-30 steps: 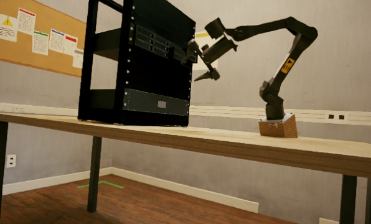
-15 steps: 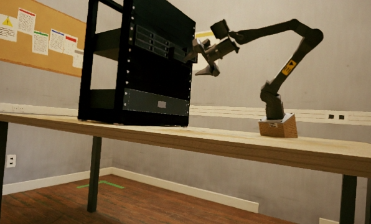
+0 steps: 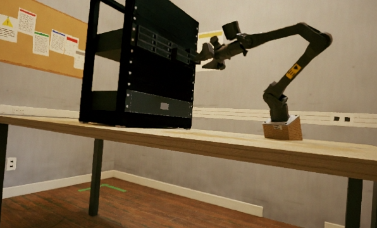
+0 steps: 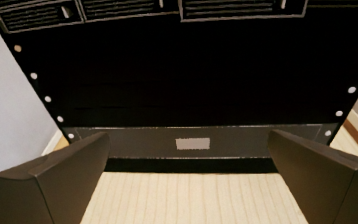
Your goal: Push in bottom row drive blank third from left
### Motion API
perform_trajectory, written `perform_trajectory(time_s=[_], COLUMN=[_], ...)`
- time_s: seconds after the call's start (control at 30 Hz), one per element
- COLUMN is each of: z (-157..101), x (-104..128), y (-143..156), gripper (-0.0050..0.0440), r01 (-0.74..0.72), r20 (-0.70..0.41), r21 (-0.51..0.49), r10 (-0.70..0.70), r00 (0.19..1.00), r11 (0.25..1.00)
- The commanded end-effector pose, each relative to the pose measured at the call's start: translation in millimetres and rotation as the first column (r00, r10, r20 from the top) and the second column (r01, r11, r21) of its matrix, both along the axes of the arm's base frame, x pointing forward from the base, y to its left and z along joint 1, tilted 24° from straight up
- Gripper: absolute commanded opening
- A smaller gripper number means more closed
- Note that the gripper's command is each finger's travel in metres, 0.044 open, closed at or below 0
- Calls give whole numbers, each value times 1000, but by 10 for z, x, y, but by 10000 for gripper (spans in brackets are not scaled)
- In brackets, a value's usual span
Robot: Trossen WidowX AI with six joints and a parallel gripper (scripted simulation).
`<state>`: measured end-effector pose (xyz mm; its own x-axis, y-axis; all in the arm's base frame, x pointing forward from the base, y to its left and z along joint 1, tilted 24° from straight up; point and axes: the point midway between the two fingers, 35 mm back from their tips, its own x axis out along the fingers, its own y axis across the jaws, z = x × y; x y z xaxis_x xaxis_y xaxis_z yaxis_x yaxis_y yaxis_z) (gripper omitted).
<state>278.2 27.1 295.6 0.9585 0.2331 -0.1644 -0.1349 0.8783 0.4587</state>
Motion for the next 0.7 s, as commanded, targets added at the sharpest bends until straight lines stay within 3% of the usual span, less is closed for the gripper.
perform_trajectory(time_s=[0.0, 0.3, 0.37, 0.67], z=[25, 74, 74, 107], x=[-28, -103, -103, -209], y=[-120, -415, -415, -656], gripper=[440, 440, 440, 440], r01=[-6, 58, 58, 151], r20=[65, 196, 196, 283], r21=[-116, -424, -424, -672], r10=[13, 29, 29, 63], r00=[998, 980, 980, 957], r11=[993, 904, 904, 725])
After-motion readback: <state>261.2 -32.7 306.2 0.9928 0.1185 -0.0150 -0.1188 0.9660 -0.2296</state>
